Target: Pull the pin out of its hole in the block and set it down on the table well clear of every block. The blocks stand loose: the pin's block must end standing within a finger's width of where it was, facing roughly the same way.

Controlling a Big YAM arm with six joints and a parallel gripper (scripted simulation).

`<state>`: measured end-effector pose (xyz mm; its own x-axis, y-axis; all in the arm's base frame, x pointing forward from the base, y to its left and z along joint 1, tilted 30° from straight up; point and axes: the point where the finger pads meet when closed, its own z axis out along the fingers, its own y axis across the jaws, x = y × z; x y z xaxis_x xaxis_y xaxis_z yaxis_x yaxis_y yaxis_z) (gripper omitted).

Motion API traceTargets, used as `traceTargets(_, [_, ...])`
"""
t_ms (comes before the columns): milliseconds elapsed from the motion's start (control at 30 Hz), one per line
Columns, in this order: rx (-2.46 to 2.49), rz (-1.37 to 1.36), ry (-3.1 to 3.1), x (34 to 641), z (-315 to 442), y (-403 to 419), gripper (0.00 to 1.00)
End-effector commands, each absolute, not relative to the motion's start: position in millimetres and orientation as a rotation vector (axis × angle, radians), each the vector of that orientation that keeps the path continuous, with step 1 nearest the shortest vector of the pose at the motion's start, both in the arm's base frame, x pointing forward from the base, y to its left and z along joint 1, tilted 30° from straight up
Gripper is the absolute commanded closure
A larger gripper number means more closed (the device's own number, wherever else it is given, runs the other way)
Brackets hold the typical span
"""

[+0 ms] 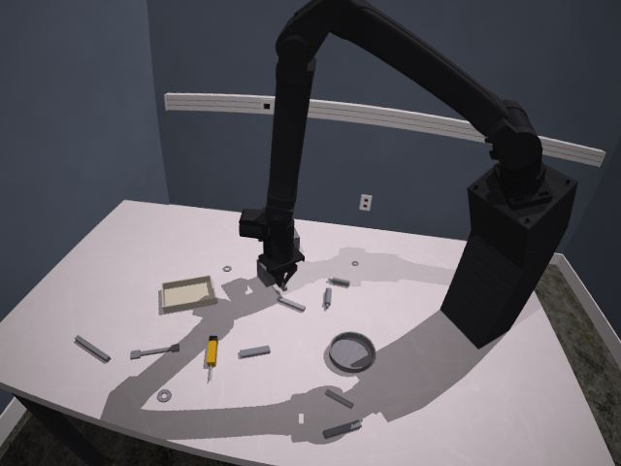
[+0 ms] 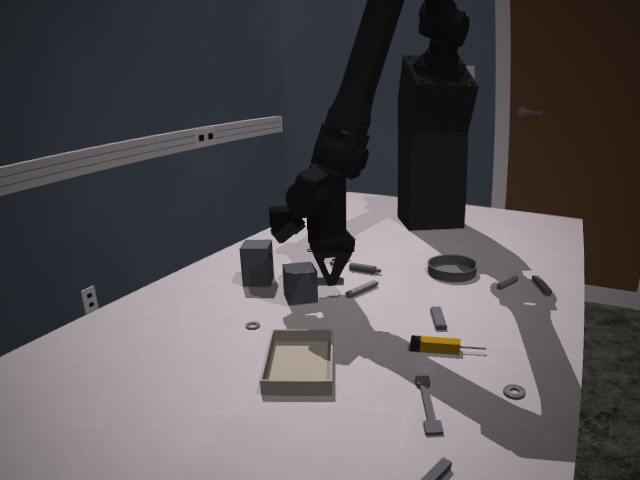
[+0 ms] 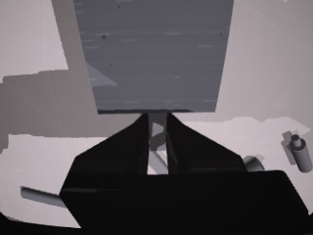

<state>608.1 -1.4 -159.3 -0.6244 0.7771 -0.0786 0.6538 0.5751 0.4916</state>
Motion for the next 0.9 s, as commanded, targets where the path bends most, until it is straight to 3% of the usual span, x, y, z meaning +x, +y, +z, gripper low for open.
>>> traceTargets(0, [1.178,0.621,2.580,591.3,-170.9,26.3,1.00])
traceTargets(867, [1.173,0.627,2.603,585.0,-172.1,33.3,1.00])
